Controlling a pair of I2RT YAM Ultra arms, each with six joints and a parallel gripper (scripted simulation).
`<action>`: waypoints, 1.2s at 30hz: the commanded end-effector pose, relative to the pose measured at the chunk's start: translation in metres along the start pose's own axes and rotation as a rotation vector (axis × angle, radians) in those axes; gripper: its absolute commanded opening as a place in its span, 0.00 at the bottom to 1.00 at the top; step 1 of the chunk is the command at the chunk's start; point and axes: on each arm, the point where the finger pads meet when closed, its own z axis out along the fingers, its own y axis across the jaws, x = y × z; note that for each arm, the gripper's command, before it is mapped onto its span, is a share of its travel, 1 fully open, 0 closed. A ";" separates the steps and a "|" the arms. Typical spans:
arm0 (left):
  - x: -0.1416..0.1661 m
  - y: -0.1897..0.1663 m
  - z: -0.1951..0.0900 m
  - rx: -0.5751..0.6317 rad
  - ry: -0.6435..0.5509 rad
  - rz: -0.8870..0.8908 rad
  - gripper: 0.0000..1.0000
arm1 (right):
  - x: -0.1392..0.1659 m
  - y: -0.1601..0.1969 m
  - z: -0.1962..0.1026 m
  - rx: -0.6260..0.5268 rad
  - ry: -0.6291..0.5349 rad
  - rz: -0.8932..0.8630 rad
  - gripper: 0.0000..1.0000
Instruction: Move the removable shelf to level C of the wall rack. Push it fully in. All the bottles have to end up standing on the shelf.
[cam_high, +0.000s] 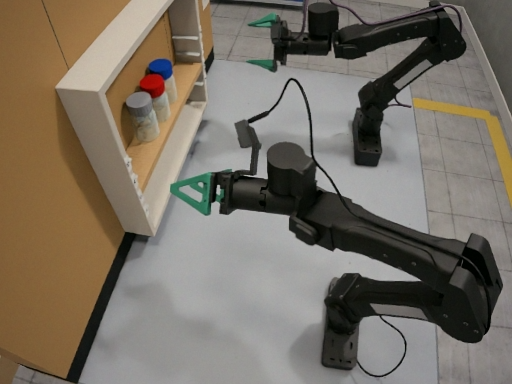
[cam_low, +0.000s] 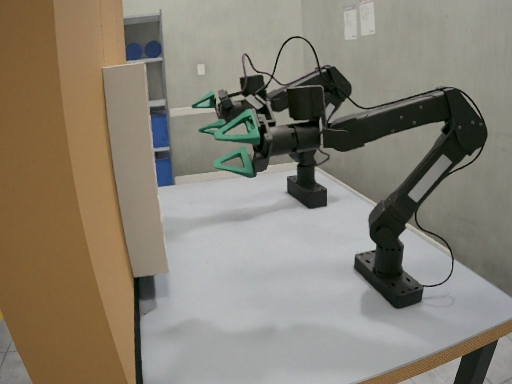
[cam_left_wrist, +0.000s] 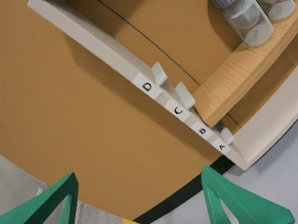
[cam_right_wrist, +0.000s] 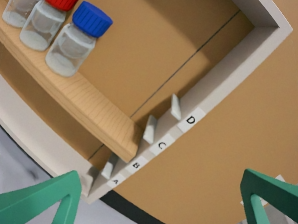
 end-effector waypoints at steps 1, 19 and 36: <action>-0.009 0.008 -0.007 -0.046 -0.032 0.023 1.00 | -0.015 -0.012 -0.007 0.059 -0.057 -0.046 1.00; -0.008 -0.019 -0.017 -0.050 -0.028 0.198 1.00 | -0.001 0.006 -0.011 0.069 -0.049 -0.222 1.00; -0.007 -0.044 -0.025 -0.054 -0.025 0.360 1.00 | 0.012 0.022 -0.014 0.079 -0.042 -0.383 1.00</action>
